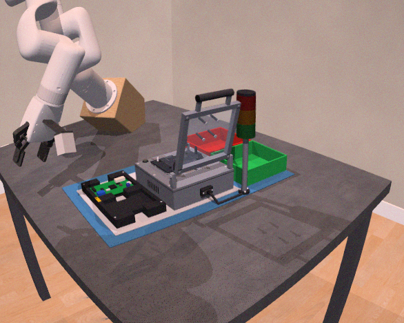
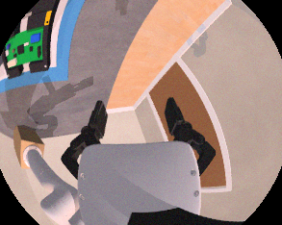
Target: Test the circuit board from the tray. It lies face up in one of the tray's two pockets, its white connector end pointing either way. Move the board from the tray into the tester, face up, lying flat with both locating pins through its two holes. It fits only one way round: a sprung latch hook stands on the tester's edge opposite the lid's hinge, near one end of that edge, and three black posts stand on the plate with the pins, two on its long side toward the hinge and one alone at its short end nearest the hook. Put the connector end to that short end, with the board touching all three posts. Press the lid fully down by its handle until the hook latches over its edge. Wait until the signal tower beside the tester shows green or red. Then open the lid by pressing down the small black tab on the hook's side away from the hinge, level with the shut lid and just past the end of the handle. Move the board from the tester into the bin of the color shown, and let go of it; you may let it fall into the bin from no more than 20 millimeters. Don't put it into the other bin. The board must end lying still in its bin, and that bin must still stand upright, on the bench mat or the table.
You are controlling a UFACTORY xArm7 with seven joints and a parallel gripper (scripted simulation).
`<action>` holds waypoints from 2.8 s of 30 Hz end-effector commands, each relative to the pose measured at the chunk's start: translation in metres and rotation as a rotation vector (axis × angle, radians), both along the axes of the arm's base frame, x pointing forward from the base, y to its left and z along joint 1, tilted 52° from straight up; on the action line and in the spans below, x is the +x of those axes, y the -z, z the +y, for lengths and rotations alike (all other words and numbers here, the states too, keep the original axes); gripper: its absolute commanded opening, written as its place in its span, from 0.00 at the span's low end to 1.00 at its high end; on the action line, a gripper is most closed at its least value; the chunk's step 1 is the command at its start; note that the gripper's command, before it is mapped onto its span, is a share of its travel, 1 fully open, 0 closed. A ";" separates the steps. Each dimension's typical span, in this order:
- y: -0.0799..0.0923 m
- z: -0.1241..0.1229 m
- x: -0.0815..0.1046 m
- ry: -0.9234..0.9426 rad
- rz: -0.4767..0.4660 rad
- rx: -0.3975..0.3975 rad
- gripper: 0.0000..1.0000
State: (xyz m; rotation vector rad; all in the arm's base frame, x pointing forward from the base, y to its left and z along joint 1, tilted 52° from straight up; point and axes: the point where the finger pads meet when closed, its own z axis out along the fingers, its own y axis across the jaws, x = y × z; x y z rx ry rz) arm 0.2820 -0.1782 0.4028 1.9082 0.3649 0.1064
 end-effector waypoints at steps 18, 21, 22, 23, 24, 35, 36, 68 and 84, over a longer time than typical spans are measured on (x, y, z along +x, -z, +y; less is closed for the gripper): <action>-0.002 0.001 0.000 -0.002 -0.002 -0.001 1.00; -0.003 0.018 0.005 -0.046 0.042 0.000 1.00; -0.004 0.031 0.008 -0.082 0.078 0.001 1.00; -0.005 0.047 0.010 -0.124 0.120 0.002 1.00; -0.005 0.051 0.011 -0.134 0.130 0.002 1.00; -0.004 0.135 0.007 -0.373 0.358 -0.006 1.00; -0.004 0.141 0.006 -0.392 0.377 -0.008 1.00; 0.011 0.268 -0.058 -0.847 0.790 -0.100 1.00; 0.011 0.268 -0.058 -0.847 0.790 -0.100 1.00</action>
